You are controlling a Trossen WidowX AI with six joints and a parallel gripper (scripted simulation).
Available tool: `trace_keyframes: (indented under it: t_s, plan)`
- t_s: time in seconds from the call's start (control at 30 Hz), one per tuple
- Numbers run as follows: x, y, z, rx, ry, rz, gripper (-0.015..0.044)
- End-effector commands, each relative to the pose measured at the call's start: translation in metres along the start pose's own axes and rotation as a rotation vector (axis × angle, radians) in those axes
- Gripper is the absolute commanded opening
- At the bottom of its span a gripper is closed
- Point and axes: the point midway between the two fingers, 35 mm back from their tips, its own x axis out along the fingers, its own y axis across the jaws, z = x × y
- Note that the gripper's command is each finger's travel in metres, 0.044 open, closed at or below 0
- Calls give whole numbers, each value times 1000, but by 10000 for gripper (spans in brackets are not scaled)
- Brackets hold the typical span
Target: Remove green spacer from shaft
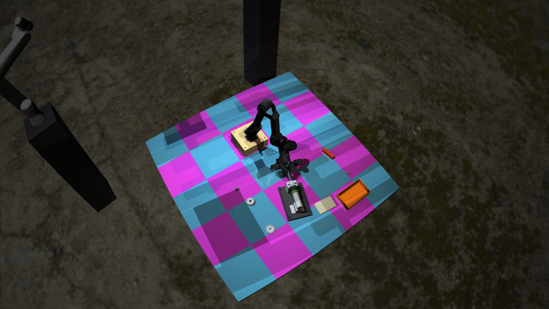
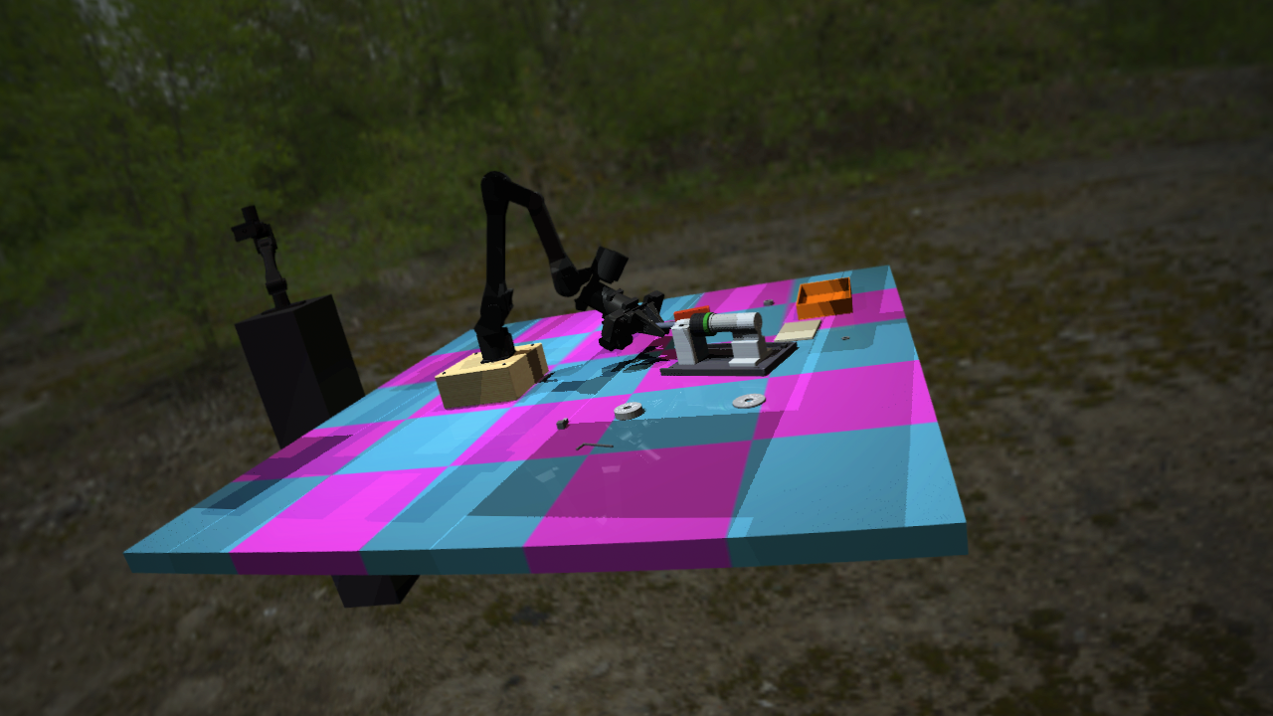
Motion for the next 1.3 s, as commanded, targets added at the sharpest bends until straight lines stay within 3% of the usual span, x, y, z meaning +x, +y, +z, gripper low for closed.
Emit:
trace_keyframes:
  t_s: [0.0, 1.27]
  plan:
    - [-1, 0, 1, 3, -1, 1, 0]
    - [-4, 0, 3, 3, -1, 1, 0]
